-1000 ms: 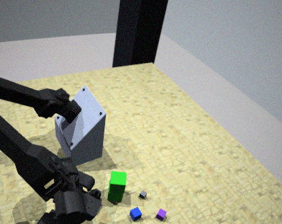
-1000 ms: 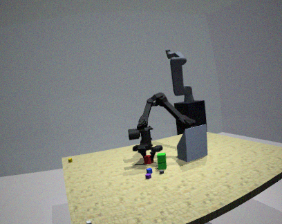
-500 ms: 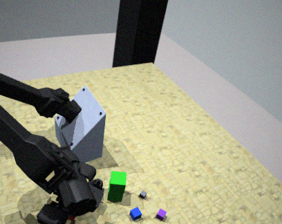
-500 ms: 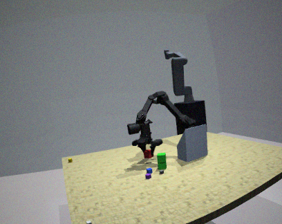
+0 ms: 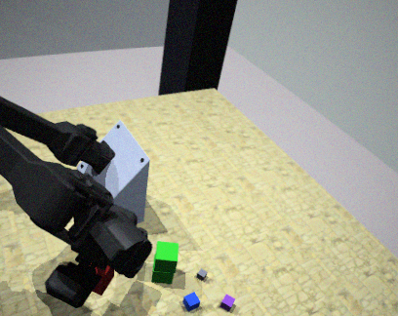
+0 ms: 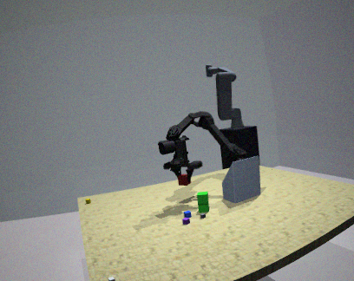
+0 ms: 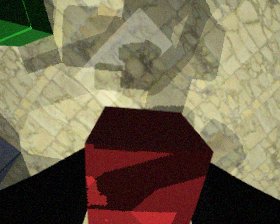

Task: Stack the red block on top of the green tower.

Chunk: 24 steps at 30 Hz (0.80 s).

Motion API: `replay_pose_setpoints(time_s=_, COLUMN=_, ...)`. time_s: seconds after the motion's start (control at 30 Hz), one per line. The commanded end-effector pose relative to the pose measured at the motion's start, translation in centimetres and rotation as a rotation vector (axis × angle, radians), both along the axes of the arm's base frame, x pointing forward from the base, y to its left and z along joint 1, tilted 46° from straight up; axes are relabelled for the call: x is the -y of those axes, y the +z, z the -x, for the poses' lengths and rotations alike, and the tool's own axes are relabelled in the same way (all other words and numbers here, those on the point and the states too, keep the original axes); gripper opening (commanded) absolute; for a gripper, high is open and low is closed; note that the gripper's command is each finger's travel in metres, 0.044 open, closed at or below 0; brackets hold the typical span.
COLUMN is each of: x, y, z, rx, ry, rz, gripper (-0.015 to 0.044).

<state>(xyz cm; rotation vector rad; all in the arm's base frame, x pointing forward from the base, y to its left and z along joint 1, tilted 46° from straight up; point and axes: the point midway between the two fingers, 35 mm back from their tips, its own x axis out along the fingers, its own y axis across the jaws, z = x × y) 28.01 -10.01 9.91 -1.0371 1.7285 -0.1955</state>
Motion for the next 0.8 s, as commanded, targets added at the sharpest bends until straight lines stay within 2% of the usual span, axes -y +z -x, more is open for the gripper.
replay_pose_setpoints(time_s=0.0, x=-0.3, y=0.8, z=-0.1, rx=0.013, ry=-0.009, rz=-0.001, gripper=0.0)
replay_pose_setpoints(time_s=0.23, x=-0.9, y=0.3, z=-0.2, rx=0.014, ry=-0.008, rz=-0.003, gripper=0.0)
replay_pose_setpoints(time_s=0.77, x=-9.0, y=-7.8, z=-0.6, rx=0.014, ry=-0.006, rz=-0.018, gripper=0.0)
